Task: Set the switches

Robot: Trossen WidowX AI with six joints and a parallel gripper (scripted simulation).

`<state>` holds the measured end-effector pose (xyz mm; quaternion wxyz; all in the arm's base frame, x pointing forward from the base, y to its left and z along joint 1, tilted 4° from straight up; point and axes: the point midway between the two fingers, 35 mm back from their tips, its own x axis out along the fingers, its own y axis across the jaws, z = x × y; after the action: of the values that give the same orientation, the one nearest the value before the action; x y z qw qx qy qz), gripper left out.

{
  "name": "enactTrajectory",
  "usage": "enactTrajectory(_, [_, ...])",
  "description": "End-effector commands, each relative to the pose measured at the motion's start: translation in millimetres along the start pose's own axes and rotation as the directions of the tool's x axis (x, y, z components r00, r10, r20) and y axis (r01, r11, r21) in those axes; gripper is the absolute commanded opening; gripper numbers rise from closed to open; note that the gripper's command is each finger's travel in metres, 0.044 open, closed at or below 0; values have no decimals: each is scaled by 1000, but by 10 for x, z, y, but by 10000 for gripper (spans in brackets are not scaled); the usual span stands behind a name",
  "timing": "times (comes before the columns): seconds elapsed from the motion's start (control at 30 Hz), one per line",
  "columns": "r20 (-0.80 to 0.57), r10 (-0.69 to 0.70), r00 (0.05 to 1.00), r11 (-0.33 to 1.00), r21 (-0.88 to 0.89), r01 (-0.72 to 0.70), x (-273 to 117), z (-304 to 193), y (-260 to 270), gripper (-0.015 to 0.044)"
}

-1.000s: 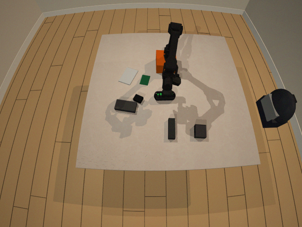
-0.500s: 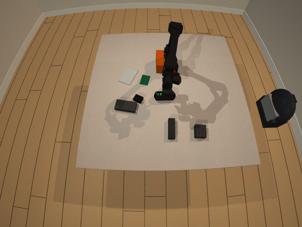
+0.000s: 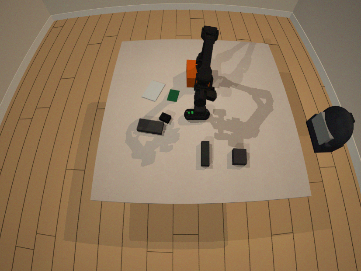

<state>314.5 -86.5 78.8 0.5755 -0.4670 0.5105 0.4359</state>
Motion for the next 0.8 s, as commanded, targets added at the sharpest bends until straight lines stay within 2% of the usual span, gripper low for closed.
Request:
enactTrajectory(0.0, [0, 0, 1000, 1000, 0, 0, 0, 0, 0, 53])
enactTrajectory(0.5, [0, 0, 1000, 1000, 0, 0, 0, 0, 0, 440])
enactTrajectory(0.57, [0, 0, 1000, 1000, 0, 0, 0, 0, 0, 440])
enactTrajectory(0.77, [3, 5, 1000, 1000, -28, -5, 279, -21, 204, 282])
